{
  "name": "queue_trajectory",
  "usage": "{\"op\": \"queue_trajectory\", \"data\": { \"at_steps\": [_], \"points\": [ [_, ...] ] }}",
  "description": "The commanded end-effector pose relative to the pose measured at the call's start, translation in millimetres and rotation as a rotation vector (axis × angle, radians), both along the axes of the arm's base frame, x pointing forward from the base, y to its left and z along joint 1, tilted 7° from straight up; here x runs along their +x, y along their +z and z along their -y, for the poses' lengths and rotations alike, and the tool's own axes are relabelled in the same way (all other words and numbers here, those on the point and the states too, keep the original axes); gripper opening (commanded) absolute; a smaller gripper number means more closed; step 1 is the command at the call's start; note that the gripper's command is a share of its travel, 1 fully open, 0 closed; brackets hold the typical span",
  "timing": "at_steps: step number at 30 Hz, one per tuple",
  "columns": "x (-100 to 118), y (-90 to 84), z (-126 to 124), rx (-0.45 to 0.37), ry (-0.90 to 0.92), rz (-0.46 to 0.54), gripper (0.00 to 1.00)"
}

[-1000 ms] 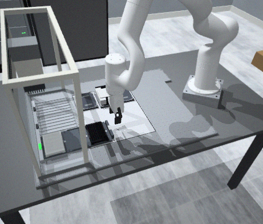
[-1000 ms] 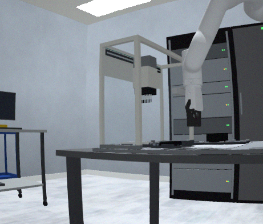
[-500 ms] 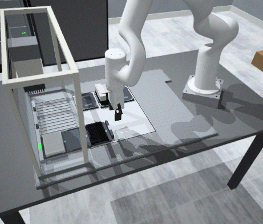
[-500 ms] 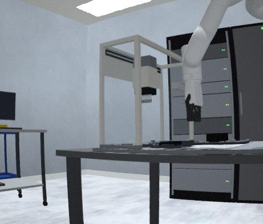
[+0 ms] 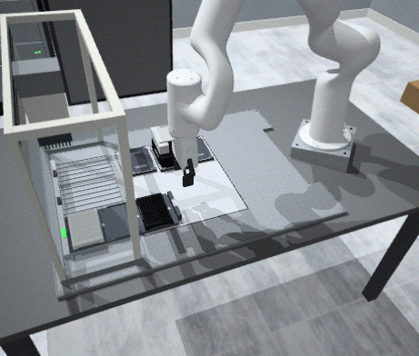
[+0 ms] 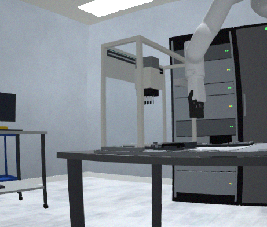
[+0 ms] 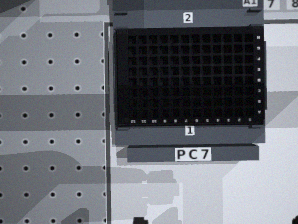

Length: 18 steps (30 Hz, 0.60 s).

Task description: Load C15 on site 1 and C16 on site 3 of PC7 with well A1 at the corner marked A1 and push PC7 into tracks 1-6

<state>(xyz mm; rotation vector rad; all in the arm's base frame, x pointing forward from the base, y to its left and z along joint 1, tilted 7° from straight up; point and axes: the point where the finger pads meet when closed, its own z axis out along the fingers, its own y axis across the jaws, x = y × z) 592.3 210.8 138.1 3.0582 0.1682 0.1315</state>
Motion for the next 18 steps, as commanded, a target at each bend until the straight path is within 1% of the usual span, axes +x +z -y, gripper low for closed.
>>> {"op": "queue_trajectory", "data": {
  "at_steps": [1,18],
  "points": [
    [0,7.6,-1,0.001,0.0,0.002,0.82],
    [-2,32.4,-3,0.001,0.0,0.002,0.82]
  ]
}}
